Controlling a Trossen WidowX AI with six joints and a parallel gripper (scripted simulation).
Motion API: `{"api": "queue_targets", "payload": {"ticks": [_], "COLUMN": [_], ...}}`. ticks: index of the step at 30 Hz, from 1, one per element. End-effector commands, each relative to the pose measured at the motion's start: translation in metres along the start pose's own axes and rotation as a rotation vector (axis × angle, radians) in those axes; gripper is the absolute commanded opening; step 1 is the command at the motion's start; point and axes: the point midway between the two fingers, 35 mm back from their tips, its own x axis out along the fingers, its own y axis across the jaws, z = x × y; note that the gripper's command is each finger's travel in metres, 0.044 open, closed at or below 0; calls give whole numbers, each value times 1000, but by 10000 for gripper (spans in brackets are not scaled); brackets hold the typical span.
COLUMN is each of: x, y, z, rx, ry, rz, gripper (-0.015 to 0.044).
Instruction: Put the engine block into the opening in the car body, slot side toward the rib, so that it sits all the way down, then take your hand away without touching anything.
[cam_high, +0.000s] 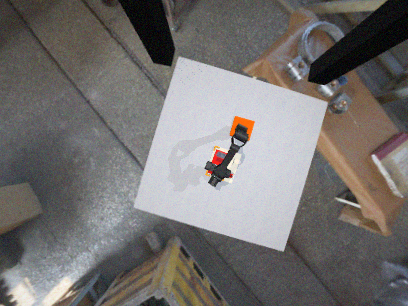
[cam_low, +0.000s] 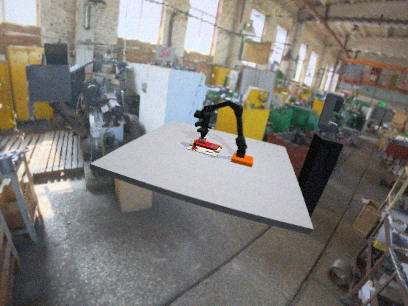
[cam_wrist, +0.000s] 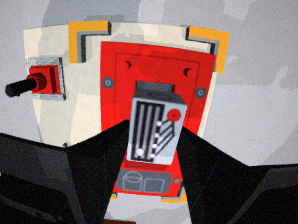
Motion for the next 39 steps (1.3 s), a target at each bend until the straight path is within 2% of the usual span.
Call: {"api": "queue_targets", "payload": {"ticks": [1,7,21,33,39], "x": [-1,-1,-1,-1,-1], "y": [-1,-1,-1,-1,0], "z": [1,1,1,1,0], "rx": [92,125,-186,103,97], "ry": [-2,-2,-2,-2,-2], "rz": [-2,-2,-2,-2,-2], "gripper": [159,159,159,159,159]}}
